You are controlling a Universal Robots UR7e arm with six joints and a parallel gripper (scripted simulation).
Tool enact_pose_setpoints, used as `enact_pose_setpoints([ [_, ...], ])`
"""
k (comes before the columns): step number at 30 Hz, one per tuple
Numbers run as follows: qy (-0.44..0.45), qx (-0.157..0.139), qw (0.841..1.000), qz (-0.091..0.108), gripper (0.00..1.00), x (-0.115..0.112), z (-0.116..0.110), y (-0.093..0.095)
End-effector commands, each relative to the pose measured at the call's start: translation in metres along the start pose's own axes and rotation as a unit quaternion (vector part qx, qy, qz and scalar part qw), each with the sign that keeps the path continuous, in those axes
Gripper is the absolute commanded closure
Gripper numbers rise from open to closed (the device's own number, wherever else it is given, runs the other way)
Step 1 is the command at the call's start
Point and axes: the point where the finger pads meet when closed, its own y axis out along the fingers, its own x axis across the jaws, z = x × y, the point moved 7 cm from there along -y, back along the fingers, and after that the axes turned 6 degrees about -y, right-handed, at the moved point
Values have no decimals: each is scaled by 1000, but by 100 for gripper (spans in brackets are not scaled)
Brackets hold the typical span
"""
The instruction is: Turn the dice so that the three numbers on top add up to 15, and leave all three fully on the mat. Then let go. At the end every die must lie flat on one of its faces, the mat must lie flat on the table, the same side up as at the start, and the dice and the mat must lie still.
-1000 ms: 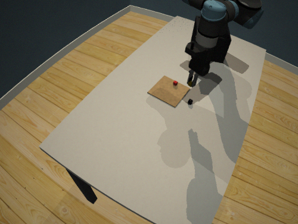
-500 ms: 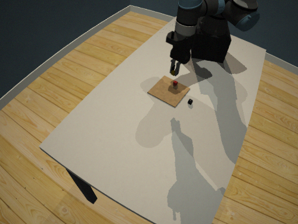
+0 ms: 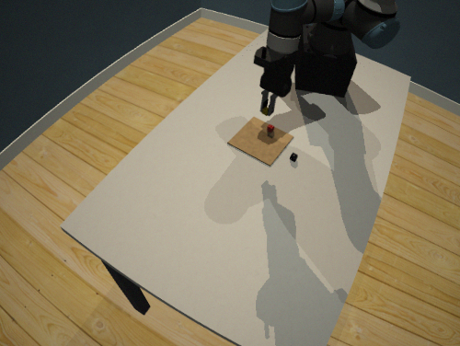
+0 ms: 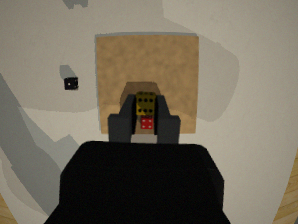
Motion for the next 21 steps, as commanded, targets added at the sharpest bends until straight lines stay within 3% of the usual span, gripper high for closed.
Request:
enact_pose_setpoints([
  [1, 0, 0, 1000, 1, 66, 0, -1, 1],
  [8, 0, 0, 1000, 1, 66, 0, -1, 7],
  [21, 0, 0, 1000, 1, 66, 0, -1, 36],
])
